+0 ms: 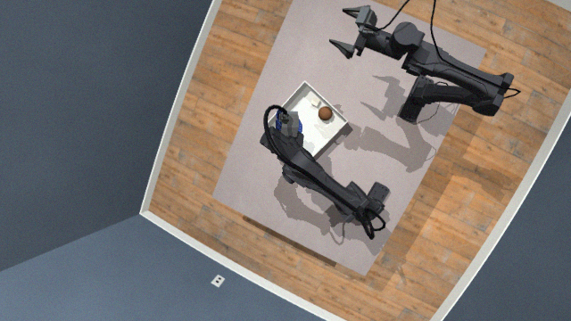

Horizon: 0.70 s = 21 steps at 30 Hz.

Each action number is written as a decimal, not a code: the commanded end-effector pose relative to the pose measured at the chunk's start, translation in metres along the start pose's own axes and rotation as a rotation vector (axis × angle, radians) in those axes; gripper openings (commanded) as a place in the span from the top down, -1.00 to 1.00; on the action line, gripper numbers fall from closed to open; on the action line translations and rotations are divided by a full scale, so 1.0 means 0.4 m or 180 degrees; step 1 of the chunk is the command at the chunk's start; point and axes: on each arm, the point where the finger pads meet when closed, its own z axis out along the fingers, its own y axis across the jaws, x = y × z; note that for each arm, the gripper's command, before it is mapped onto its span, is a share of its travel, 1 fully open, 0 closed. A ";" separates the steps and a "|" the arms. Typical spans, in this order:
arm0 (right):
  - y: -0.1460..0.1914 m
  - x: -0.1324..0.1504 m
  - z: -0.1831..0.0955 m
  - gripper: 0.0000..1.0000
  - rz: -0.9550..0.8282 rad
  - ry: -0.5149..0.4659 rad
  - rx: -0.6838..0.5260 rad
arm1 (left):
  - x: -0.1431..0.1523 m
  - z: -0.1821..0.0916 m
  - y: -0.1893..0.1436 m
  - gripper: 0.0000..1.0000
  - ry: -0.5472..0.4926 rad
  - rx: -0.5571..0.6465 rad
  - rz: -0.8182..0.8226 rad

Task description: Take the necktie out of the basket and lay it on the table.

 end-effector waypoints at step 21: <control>0.000 0.000 0.000 -1.00 0.0000 0.0000 0.0000 | 0.077 -0.099 -0.005 0.91 0.0618 0.0780 -0.0008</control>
